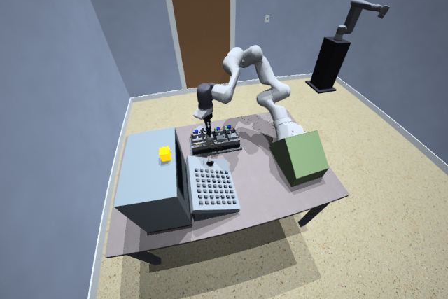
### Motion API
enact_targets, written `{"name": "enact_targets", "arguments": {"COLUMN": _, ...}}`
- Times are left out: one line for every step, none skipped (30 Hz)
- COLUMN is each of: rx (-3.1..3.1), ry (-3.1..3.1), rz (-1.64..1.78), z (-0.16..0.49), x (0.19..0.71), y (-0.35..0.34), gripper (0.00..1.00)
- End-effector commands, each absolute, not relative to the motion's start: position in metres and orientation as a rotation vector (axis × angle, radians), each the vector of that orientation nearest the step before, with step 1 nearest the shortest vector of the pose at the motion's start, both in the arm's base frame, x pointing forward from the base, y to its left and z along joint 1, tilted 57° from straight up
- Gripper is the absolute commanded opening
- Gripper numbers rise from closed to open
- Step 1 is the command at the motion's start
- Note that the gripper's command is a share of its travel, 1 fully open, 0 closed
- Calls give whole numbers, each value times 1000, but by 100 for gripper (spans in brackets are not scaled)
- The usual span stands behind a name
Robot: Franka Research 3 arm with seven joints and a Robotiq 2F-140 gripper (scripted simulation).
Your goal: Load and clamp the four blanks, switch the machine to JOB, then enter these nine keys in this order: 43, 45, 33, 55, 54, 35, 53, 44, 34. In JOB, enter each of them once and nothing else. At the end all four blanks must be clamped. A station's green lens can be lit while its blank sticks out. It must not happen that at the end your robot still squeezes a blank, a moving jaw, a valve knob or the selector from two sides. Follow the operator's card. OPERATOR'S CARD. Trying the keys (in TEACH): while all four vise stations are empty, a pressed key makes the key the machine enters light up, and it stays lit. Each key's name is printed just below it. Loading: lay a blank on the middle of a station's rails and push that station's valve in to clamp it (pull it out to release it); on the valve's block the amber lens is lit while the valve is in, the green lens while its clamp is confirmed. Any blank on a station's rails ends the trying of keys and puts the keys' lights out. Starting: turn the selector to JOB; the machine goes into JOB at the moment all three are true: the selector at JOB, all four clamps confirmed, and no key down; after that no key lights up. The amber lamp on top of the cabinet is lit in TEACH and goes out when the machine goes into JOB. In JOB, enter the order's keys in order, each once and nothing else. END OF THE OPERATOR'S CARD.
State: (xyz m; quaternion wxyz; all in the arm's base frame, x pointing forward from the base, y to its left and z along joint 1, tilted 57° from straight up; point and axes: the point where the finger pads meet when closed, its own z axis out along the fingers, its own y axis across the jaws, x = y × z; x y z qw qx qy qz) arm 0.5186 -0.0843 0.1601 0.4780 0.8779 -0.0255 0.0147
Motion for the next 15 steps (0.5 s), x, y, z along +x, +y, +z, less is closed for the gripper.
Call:
{"name": "enact_targets", "arguments": {"rx": 2145, "ry": -64, "rz": 46, "z": 158, "x": 521, "y": -85, "gripper": 0}}
{"name": "enact_targets", "arguments": {"rx": 2145, "ry": -64, "rz": 46, "z": 158, "x": 521, "y": -86, "gripper": 0}}
{"name": "enact_targets", "arguments": {"rx": 2145, "ry": -64, "rz": 46, "z": 158, "x": 521, "y": -86, "gripper": 0}}
{"name": "enact_targets", "arguments": {"rx": 2145, "ry": -64, "rz": 46, "z": 157, "x": 521, "y": -86, "gripper": 0}}
{"name": "enact_targets", "arguments": {"rx": 2145, "ry": -64, "rz": 46, "z": 157, "x": 521, "y": -87, "gripper": 0}}
{"name": "enact_targets", "arguments": {"rx": 2145, "ry": -64, "rz": 46, "z": 157, "x": 521, "y": -87, "gripper": 0}}
{"name": "enact_targets", "arguments": {"rx": 2145, "ry": -64, "rz": 46, "z": 157, "x": 521, "y": -87, "gripper": 0}}
{"name": "enact_targets", "arguments": {"rx": 2145, "ry": -64, "rz": 46, "z": 157, "x": 521, "y": -87, "gripper": 0}}
{"name": "enact_targets", "arguments": {"rx": 2145, "ry": -64, "rz": 46, "z": 157, "x": 521, "y": -87, "gripper": 0}}
{"name": "enact_targets", "arguments": {"rx": 2145, "ry": -64, "rz": 46, "z": 157, "x": 521, "y": -87, "gripper": 0}}
{"name": "enact_targets", "arguments": {"rx": 2145, "ry": -64, "rz": 46, "z": 157, "x": 521, "y": -87, "gripper": 0}}
{"name": "enact_targets", "arguments": {"rx": 2145, "ry": -64, "rz": 46, "z": 157, "x": 521, "y": -87, "gripper": 0}}
{"name": "enact_targets", "arguments": {"rx": 2145, "ry": -64, "rz": 46, "z": 157, "x": 521, "y": -87, "gripper": 0}}
{"name": "enact_targets", "arguments": {"rx": 2145, "ry": -64, "rz": 46, "z": 157, "x": 521, "y": -87, "gripper": 0}}
{"name": "enact_targets", "arguments": {"rx": 2145, "ry": -64, "rz": 46, "z": 157, "x": 521, "y": -87, "gripper": 0}}
